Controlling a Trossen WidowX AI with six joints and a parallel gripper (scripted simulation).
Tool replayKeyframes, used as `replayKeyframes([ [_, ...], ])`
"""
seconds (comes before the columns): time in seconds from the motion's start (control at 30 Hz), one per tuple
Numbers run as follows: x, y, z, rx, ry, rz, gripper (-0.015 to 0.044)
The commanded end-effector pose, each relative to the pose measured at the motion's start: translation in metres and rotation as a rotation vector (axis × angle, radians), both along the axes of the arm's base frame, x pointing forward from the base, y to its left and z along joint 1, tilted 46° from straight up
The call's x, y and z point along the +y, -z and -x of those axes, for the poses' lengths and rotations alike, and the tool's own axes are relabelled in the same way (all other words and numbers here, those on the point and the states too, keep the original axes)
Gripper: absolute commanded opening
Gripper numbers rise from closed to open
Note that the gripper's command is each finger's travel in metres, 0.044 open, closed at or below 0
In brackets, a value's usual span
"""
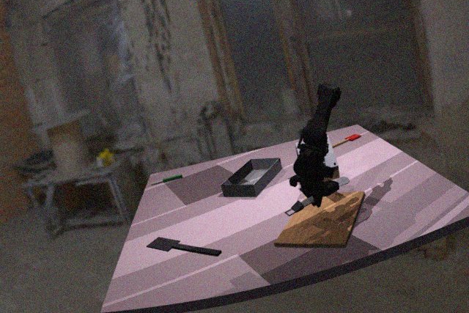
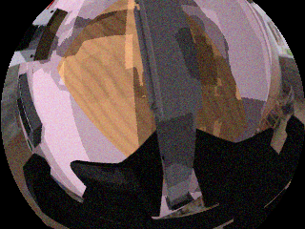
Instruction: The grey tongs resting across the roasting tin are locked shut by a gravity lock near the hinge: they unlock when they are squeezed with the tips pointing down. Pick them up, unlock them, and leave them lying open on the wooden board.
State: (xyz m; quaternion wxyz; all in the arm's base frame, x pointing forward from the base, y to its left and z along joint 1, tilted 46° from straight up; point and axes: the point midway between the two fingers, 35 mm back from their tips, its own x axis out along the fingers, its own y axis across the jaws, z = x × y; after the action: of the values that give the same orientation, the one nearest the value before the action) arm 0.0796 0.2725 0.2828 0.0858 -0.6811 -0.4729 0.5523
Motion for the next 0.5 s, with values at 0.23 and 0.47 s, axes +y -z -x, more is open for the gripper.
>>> replayKeyframes([
  [0.23,0.012,0.011,0.001,0.002,0.004,0.000,-0.0150],
  [0.47,0.019,0.018,0.002,0.003,0.004,-0.001,-0.0150],
])
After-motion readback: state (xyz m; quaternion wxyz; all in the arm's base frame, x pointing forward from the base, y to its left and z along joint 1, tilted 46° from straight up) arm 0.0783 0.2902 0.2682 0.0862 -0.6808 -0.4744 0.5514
